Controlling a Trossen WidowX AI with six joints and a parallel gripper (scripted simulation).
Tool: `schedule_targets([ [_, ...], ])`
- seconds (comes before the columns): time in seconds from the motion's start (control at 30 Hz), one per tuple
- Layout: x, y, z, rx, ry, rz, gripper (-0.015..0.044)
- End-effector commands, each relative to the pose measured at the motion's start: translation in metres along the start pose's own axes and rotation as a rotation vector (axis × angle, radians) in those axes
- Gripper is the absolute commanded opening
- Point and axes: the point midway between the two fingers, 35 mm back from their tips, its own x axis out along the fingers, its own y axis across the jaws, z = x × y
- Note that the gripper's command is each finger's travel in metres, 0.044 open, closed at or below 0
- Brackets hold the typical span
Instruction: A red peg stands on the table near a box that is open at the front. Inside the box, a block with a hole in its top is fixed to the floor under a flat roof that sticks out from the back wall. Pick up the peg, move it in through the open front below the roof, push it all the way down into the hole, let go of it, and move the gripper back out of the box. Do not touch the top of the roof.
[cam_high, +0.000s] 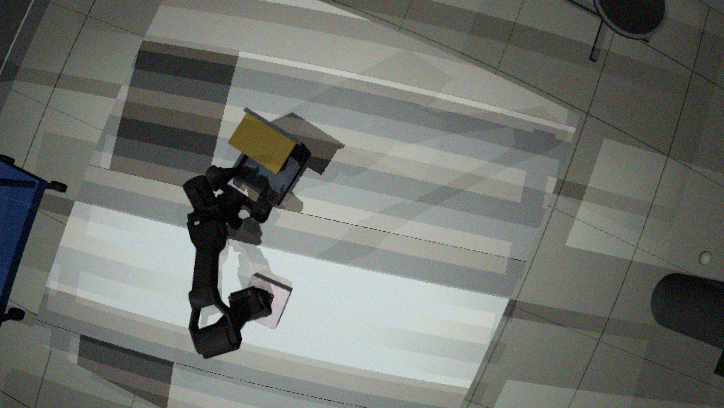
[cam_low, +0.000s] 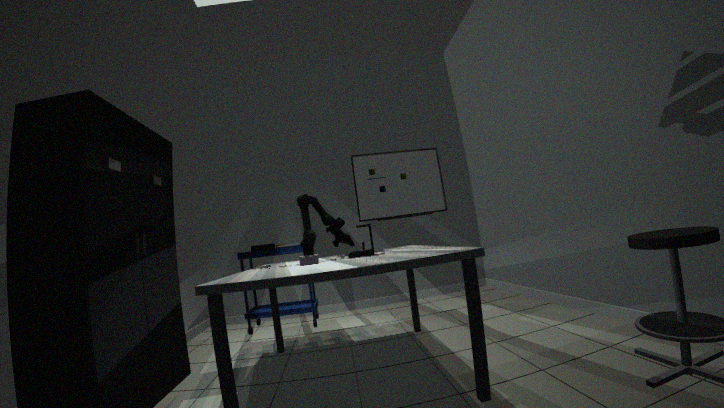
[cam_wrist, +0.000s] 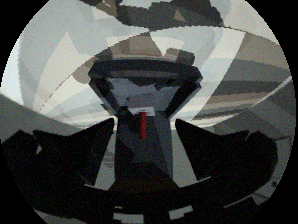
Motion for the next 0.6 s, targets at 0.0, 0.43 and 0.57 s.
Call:
schedule_targets([
  [0.0,-0.018,-0.002,-0.005,0.01,0.007,-0.003,0.044],
  [0.43,-0.076,0.006,-0.01,0.009,0.01,-0.004,0.044],
  [0.57,-0.079,0.006,-0.01,0.008,0.011,-0.004,0.044],
])
